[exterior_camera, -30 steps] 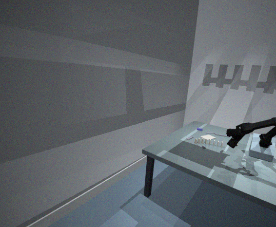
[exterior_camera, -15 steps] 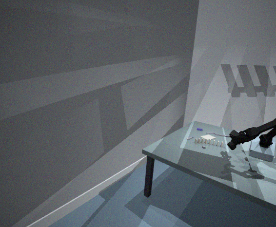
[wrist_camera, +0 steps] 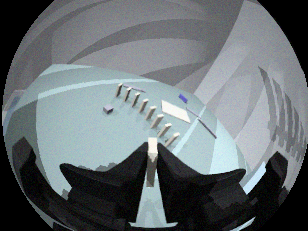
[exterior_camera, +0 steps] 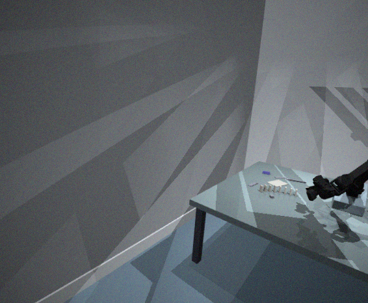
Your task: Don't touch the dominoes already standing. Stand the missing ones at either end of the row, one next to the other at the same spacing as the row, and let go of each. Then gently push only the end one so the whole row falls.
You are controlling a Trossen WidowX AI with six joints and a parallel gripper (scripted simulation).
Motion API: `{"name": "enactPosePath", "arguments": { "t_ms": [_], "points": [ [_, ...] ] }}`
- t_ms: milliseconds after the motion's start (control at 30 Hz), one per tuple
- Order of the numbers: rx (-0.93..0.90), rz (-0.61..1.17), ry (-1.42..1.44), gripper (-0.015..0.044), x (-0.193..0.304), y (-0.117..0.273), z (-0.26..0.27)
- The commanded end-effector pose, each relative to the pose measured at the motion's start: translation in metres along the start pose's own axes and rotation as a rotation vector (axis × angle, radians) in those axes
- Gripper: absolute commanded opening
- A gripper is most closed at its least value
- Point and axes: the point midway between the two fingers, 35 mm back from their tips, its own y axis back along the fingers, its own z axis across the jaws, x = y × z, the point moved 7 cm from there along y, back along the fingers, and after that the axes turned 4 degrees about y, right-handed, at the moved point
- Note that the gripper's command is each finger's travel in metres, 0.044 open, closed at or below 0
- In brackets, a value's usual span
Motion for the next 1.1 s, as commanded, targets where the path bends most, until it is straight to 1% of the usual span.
{"name": "enactPosePath", "arguments": {
  "t_ms": [0, 467, 1067],
  "points": [
    [-0.037, -0.075, -0.062, 0.0020, 0.002, 0.007, -0.001],
    [-0.201, -0.312, -0.316, 0.0020, 0.013, 0.031, -0.005],
    [-0.203, -0.314, -0.319, 0.0020, 0.013, 0.032, -0.006]
  ]
}}
